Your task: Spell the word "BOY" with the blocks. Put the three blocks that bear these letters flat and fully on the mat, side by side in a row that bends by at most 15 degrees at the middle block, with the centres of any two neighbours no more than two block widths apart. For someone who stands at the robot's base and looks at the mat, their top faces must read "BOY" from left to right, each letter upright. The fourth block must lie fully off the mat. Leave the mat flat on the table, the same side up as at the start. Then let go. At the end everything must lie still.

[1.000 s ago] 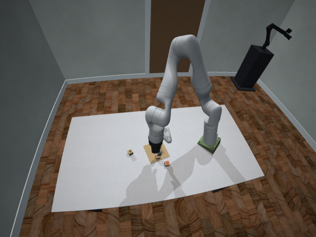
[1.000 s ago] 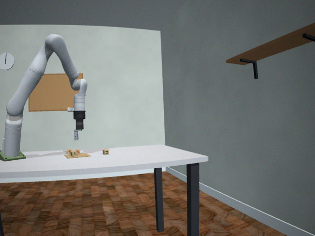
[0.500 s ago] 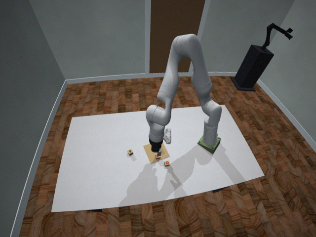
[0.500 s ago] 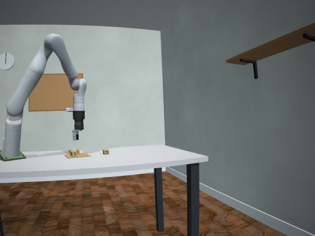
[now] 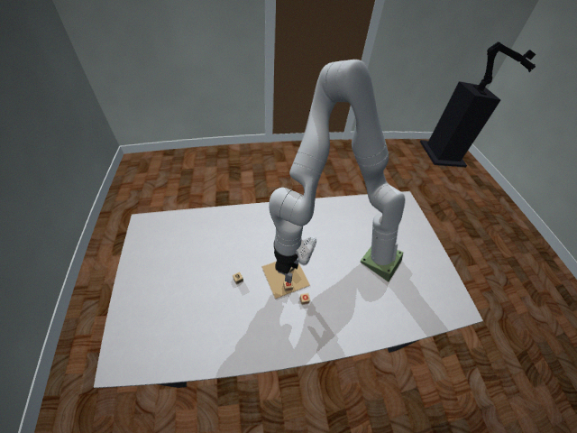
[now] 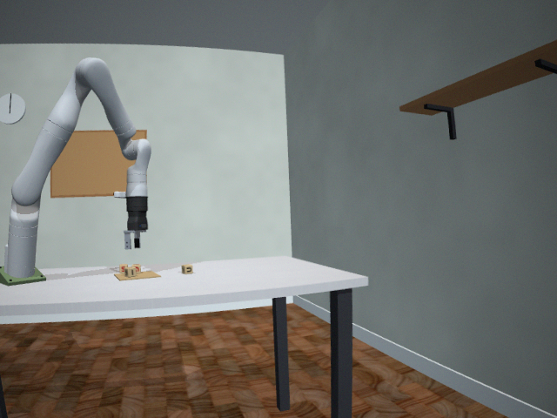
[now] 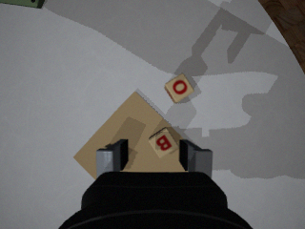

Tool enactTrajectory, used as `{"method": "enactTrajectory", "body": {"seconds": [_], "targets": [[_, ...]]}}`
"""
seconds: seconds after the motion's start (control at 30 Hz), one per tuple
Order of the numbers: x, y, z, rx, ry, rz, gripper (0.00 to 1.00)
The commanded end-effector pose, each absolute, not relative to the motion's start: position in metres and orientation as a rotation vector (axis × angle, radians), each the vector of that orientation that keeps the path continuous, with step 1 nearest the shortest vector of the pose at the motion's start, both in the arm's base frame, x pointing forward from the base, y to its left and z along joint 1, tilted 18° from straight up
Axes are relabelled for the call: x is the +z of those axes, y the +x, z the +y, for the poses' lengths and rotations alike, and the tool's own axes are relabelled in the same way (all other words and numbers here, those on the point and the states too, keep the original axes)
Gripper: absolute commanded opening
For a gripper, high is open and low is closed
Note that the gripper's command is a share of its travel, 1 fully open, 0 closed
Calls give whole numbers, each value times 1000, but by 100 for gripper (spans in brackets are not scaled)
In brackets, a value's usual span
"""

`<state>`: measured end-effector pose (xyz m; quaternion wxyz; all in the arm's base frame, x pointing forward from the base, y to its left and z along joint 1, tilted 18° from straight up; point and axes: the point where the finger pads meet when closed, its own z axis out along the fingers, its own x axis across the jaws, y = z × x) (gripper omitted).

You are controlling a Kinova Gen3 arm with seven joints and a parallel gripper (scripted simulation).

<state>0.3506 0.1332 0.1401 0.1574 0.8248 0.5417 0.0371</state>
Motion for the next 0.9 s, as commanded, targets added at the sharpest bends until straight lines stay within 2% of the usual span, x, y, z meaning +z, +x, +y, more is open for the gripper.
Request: {"method": "enactTrajectory", "body": {"seconds": [0.0,0.87], "targets": [[142,350,132,127,2407,1475,100],[147,350,110,318,2863,275,100]]}}
